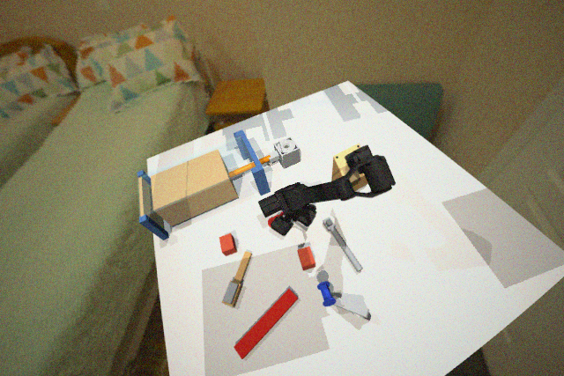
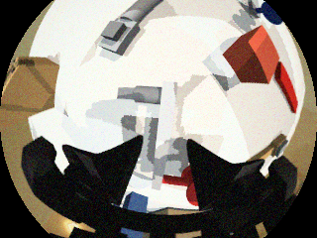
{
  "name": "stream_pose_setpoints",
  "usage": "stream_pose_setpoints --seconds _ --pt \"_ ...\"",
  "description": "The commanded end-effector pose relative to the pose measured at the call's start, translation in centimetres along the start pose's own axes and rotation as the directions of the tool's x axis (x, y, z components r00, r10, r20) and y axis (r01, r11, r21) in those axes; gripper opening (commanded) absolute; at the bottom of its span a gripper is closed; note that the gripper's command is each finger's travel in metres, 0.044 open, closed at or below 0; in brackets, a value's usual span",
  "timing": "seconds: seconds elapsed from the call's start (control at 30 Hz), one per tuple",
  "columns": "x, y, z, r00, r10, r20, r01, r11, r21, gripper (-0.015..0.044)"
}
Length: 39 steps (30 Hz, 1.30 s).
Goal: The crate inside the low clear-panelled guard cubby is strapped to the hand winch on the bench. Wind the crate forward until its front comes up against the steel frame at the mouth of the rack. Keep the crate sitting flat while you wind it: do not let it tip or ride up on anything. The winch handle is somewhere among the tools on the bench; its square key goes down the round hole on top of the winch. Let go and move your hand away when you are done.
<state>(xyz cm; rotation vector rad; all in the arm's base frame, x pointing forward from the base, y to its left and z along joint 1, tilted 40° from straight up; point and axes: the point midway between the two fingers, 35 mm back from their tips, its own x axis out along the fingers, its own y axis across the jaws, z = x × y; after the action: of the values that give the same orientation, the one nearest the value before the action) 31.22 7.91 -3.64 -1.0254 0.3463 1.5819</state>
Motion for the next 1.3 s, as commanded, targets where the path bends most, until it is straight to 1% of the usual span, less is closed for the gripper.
stream_pose_setpoints --seconds 0.0,1.0,1.03,1.17,1.27 --pt "0.0 0.0 0.0 1.0 0.001 0.0 -0.001 1.0 -0.001 0.0227" --pt "0.0 0.0 0.0 1.0 0.001 0.0 -0.001 1.0 -0.001 0.0027" --pt "0.0 0.0 0.0 1.0 0.001 0.0 -0.001 1.0 -0.001 0.0" --pt "0.0 0.0 0.0 1.0 0.001 0.0 -0.001 1.0 -0.001 0.0" --pt "-1.5 -0.3 -0.3 1.0 0.003 -0.004 -0.003 1.0 0.0 0.0"
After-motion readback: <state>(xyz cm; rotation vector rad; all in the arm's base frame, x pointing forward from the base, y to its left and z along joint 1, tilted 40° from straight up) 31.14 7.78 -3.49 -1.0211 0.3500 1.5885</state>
